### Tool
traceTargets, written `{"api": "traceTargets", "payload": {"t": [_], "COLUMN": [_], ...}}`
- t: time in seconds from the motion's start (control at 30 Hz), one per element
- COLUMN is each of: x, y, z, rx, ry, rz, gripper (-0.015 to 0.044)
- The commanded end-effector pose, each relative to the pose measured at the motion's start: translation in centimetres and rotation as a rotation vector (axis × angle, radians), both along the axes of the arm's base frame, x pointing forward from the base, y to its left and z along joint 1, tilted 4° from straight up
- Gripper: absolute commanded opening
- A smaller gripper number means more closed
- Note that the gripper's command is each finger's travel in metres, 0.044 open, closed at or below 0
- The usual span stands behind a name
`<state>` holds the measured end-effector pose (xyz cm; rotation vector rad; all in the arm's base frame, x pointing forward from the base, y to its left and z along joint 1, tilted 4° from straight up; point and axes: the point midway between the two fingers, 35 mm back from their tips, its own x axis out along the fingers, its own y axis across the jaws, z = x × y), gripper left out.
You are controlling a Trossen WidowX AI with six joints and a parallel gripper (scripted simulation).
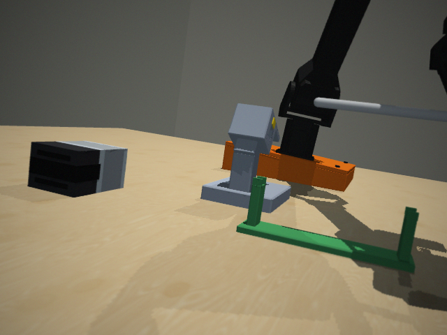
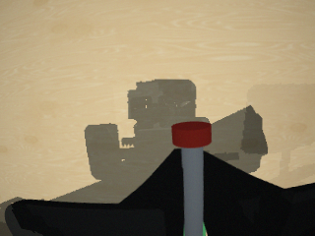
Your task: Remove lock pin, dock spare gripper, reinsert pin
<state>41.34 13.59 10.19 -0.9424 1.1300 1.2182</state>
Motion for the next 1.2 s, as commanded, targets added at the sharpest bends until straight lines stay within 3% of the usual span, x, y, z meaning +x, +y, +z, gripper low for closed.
{"api": "traceTargets", "payload": {"t": [0.0,1.17], "x": [0.6,0.7], "y": [0.0,0.5], "z": [0.0,-4.9], "rx": [0.0,0.003], "ry": [-0.001,-0.013], "rz": [0.004,0.004], "gripper": [0.0,0.0]}}
